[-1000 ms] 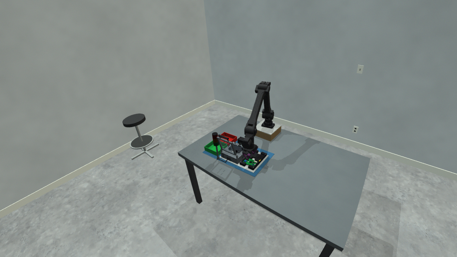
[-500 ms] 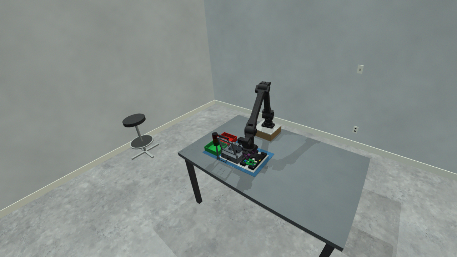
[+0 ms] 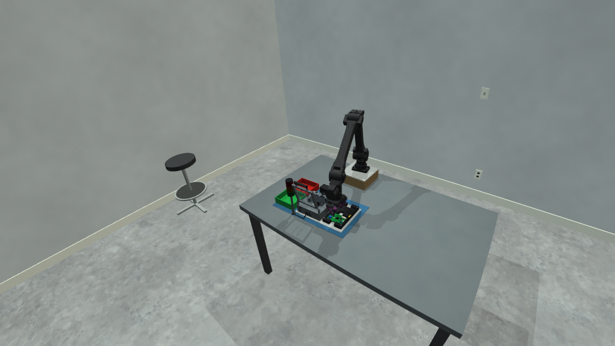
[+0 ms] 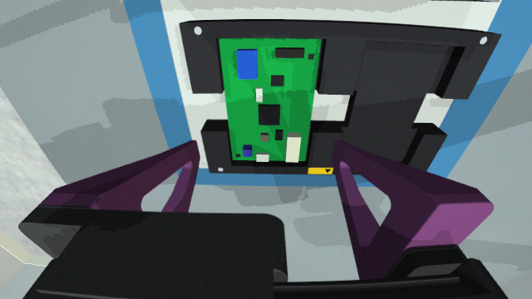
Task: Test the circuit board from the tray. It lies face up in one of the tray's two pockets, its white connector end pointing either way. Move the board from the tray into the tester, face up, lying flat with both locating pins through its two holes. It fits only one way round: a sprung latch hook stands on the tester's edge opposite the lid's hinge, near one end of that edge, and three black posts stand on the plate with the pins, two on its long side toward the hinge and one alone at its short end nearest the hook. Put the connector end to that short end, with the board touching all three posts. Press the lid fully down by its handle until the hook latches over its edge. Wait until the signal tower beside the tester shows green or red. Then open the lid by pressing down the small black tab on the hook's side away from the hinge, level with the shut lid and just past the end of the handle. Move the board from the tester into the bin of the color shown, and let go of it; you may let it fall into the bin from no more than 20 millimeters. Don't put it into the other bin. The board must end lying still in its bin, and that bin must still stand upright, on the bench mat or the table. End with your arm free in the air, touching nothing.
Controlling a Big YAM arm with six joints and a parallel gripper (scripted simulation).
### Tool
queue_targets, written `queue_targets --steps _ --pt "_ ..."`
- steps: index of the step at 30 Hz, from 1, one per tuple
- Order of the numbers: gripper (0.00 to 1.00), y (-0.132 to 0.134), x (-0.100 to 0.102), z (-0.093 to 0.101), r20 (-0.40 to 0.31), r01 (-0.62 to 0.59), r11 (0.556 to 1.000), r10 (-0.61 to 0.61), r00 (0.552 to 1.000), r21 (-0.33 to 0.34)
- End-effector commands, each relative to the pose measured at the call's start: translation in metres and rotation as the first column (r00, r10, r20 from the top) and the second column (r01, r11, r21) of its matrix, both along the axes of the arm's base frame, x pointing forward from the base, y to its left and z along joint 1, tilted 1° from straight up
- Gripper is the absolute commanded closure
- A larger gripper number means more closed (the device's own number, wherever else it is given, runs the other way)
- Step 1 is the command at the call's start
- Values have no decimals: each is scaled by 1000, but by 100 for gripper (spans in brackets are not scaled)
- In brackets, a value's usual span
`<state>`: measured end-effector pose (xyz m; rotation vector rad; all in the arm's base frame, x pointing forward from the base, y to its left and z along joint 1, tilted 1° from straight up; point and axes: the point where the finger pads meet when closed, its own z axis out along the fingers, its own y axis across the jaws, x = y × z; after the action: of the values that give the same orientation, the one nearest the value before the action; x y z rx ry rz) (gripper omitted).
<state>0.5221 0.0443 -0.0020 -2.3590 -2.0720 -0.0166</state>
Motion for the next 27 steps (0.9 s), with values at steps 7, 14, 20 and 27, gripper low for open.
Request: queue_targets --steps 7,14,20,27 --pt "8 -5 -1 -12 -18 -1 1000 0 1000 -4" --pt "8 -6 0 -22 -12 0 1000 0 1000 -4" --pt "8 -7 -1 -32 -12 0 1000 0 1000 -4" --pt "8 -8 0 -49 -9 0 1000 0 1000 -4"
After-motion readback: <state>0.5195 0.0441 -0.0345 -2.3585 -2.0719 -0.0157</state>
